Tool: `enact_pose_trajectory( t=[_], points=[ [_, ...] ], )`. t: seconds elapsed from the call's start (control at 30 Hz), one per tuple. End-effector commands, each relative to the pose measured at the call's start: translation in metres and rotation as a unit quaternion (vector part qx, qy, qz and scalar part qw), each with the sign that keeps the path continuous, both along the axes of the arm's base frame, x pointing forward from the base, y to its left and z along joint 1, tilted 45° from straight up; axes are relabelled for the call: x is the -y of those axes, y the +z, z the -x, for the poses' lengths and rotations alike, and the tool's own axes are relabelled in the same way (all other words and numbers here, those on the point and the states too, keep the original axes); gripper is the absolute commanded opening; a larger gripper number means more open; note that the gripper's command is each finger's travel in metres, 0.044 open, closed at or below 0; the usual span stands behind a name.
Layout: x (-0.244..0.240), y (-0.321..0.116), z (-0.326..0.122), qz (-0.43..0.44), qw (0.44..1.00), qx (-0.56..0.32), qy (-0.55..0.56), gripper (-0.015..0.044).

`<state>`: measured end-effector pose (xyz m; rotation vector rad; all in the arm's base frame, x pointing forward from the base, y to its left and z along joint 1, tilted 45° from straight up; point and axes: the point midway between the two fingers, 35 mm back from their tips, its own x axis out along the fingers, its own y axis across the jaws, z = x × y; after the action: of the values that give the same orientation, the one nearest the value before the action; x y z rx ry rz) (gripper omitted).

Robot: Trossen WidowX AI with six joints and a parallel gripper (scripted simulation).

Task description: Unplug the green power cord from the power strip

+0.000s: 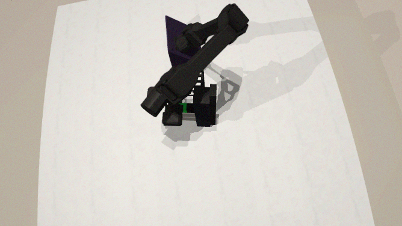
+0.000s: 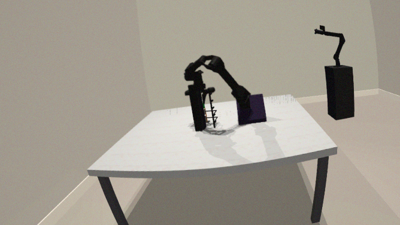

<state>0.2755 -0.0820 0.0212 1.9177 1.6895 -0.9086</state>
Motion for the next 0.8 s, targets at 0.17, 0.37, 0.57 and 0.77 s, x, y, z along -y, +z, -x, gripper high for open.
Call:
enact_pose_trajectory(
  t=[0.17, 0.37, 0.57, 0.77],
  points=[
    [0.006, -0.005, 0.001, 0.001, 1.000, 0.000, 0.000, 0.0000],
    [0.013, -0.011, 0.002, 0.001, 1.000, 0.000, 0.000, 0.0000],
    [0.020, -0.017, 0.003, 0.001, 1.000, 0.000, -0.001, 0.0000],
    [0.028, -0.023, 0.006, 0.002, 1.000, 0.000, -0.001, 0.0000]
  ],
)
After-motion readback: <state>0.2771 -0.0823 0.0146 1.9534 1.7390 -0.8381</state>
